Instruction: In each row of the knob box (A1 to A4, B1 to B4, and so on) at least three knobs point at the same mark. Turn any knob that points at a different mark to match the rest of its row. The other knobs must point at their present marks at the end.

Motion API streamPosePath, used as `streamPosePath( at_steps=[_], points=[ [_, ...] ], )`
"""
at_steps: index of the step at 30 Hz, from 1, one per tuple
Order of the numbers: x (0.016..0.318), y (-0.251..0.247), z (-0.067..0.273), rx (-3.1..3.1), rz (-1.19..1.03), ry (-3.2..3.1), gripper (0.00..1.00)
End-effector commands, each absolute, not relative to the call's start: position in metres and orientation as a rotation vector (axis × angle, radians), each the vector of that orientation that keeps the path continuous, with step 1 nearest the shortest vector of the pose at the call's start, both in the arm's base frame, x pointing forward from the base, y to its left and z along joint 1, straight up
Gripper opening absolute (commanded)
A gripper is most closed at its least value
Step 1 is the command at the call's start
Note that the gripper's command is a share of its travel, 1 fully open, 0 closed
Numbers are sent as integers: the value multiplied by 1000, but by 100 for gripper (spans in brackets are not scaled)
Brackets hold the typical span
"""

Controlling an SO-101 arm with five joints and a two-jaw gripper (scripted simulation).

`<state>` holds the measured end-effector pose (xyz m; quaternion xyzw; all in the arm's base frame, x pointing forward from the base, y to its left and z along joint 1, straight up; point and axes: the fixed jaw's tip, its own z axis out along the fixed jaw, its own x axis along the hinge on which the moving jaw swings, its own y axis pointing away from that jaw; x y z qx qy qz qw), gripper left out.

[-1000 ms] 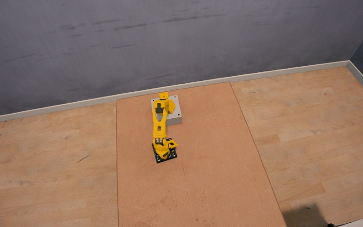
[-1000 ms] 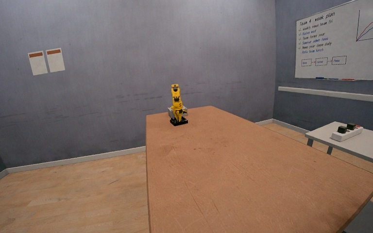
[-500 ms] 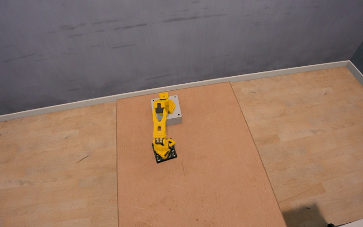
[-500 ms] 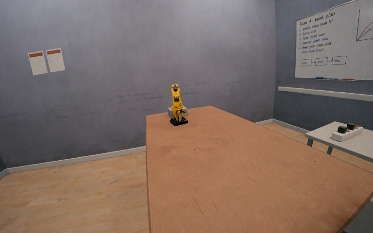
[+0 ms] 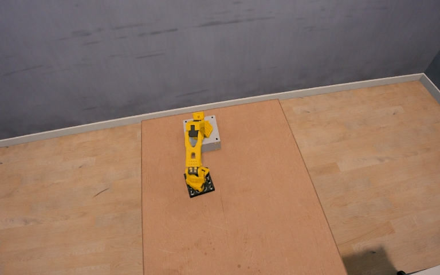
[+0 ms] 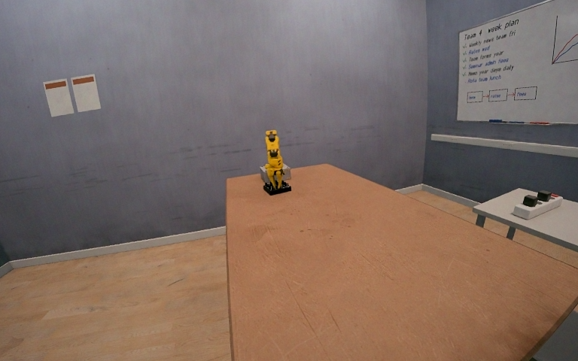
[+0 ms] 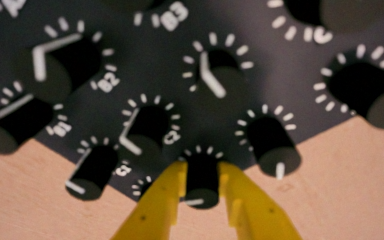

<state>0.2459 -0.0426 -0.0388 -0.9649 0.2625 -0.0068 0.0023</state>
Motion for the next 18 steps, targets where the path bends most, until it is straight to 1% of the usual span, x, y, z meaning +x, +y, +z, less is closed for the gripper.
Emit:
streamPosePath(
  at_steps=[1,18],
  points=[
    [243,-43,-42,-3059,0,716,1],
    [245,-43,-42,-3126,0,311,1]
  ],
)
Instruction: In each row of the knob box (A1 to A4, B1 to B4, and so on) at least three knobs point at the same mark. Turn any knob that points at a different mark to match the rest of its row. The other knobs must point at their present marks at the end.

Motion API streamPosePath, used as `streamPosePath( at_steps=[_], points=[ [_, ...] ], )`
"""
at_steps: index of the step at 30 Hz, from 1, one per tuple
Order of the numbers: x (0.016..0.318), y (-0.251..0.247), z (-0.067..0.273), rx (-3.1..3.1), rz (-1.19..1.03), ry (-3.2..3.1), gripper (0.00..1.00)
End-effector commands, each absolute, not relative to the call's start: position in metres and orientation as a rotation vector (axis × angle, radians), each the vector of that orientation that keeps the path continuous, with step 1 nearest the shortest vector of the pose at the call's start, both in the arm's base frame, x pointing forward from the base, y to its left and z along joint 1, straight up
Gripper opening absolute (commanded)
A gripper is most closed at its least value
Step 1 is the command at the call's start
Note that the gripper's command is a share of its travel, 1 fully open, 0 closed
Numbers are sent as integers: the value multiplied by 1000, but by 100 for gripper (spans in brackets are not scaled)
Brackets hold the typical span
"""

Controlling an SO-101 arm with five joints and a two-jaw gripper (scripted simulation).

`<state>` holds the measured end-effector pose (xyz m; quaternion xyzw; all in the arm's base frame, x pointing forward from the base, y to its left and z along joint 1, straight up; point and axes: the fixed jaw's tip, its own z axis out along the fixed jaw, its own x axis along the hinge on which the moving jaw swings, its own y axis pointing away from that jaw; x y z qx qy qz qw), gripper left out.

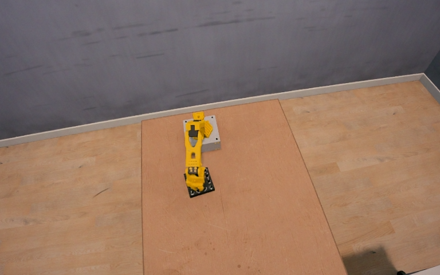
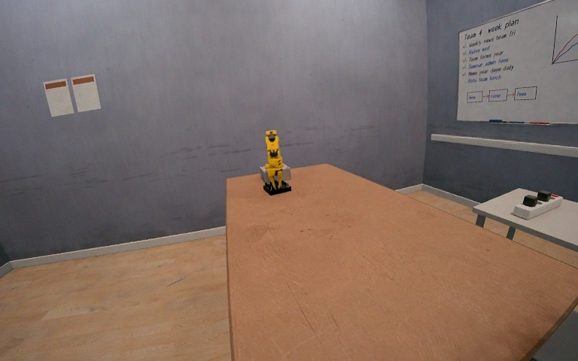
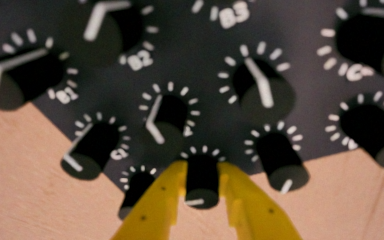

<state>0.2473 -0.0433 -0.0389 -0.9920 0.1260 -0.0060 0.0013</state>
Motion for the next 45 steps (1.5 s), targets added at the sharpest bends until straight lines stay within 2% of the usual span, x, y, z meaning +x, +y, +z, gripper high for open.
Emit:
streamPosePath(
  at_steps=[1,45],
  points=[
    [245,-43,-42,-3129,0,283,1],
    [248,-43,-42,-3051,0,-751,1]
  ],
)
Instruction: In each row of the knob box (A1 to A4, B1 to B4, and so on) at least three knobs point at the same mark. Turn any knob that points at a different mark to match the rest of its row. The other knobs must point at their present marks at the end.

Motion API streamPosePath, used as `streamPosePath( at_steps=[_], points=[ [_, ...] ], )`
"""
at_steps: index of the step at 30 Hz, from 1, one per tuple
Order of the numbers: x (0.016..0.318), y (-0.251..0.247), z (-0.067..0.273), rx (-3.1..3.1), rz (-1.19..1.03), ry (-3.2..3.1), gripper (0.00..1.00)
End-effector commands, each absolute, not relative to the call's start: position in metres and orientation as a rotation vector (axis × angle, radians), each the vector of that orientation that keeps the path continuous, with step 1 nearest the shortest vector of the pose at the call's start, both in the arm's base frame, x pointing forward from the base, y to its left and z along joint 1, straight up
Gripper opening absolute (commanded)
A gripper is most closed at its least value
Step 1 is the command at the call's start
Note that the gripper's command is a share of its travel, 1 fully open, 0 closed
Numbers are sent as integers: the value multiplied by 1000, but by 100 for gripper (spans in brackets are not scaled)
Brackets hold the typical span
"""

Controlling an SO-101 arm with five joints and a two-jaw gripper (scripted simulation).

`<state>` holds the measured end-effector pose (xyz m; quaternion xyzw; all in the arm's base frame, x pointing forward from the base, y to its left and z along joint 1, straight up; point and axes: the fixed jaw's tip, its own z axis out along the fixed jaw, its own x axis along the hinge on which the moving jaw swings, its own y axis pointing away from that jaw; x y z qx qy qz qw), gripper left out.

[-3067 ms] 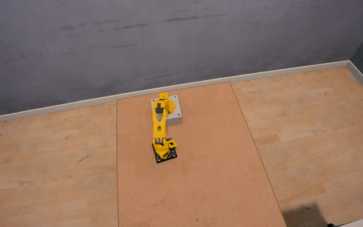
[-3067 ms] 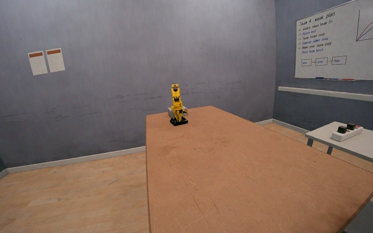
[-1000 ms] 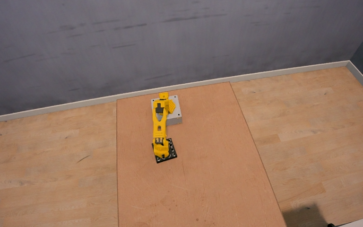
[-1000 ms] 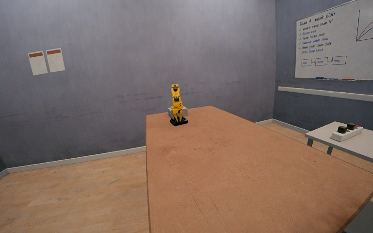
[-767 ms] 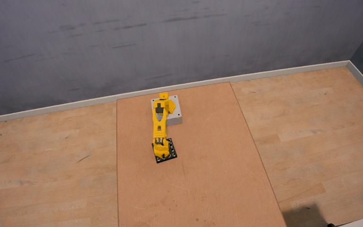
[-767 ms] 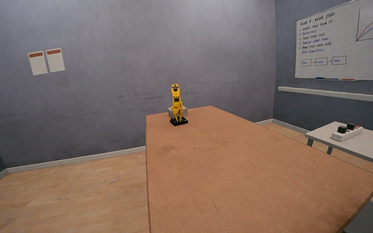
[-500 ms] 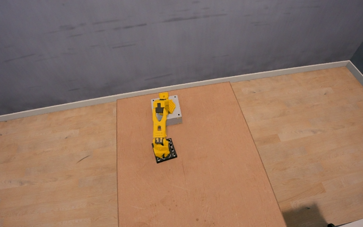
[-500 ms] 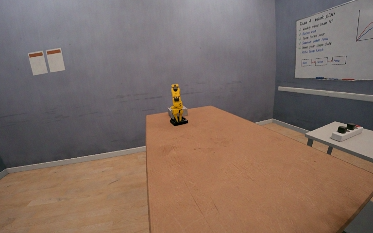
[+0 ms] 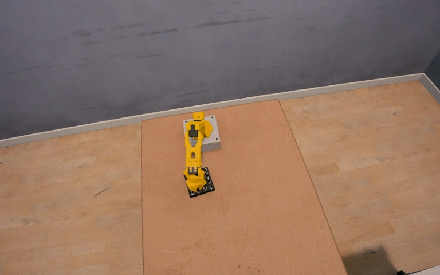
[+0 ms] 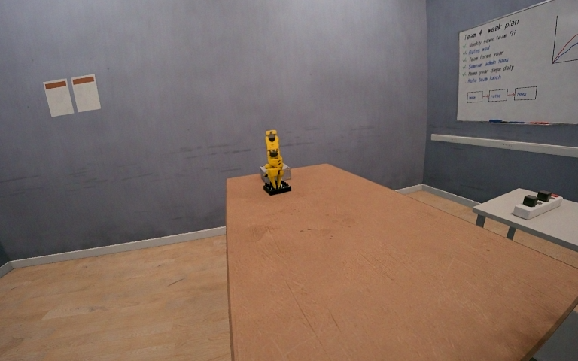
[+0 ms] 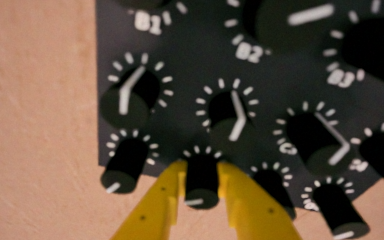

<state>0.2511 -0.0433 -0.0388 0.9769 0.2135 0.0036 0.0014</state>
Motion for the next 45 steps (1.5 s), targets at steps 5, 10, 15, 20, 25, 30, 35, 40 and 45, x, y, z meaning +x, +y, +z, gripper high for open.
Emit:
streamPosePath(
  at_steps=[5,10,15,20,25,30,35,40,45],
  points=[
    [249,-42,-42,3015,0,883,1],
    [249,-42,-42,2974,0,1014,1],
    [250,-42,-42,2946,0,1091,1],
    [250,-42,-42,2896,0,1219,1],
    [250,-41,-42,2840,0,1344,1],
    [250,-41,-42,2814,0,1396,1],
    [250,-41,-42,2806,0,1413,1],
    [250,-41,-42,2798,0,1429,1],
    [250,-41,-42,2791,0,1442,1]
  ],
)
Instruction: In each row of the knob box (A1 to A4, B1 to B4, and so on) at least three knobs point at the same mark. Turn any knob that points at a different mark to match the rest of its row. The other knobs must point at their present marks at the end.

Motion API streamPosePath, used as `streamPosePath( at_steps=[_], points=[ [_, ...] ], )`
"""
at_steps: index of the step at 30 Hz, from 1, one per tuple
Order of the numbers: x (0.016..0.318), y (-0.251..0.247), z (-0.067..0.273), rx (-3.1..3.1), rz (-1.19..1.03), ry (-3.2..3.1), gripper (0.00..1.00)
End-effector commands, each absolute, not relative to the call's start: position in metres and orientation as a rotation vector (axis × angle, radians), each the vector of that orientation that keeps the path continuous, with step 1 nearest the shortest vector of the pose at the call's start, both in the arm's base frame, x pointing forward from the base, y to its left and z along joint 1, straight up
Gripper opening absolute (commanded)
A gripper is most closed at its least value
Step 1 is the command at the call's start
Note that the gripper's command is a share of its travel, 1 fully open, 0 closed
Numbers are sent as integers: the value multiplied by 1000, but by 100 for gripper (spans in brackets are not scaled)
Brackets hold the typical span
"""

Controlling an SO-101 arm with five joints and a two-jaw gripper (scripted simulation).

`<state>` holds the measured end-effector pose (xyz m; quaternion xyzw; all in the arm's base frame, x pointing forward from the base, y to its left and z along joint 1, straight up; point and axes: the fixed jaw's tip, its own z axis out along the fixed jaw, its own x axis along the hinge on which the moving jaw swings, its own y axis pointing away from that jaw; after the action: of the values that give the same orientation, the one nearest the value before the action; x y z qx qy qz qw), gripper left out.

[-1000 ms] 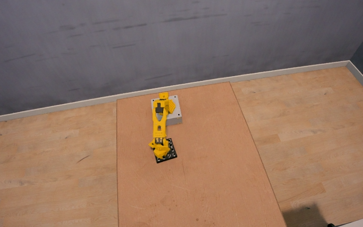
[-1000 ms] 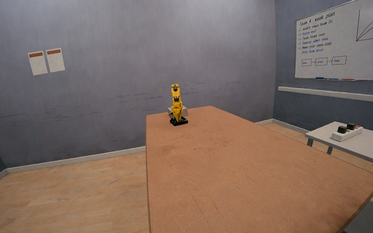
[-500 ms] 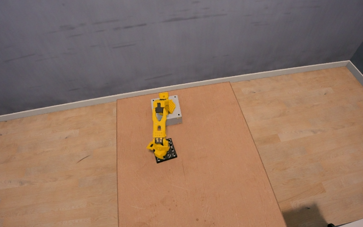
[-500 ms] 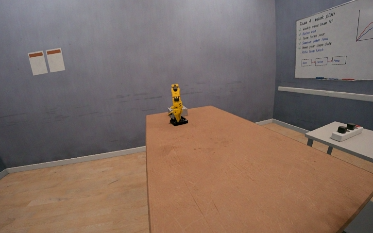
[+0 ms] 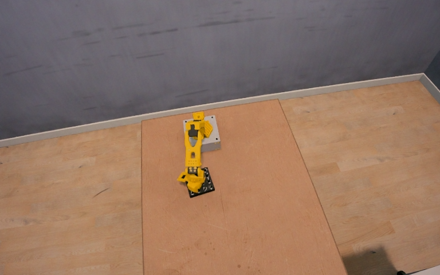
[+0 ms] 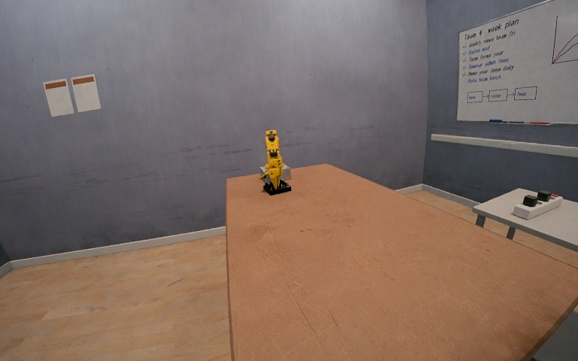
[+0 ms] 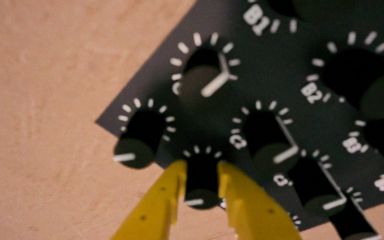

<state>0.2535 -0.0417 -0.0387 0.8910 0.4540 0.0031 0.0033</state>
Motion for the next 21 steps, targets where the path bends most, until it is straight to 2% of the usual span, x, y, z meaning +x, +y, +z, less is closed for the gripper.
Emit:
streamPosePath(
  at_steps=[1,21],
  points=[
    [250,-41,-42,2791,0,1442,1],
    [251,-42,-42,2791,0,1442,6]
  ],
)
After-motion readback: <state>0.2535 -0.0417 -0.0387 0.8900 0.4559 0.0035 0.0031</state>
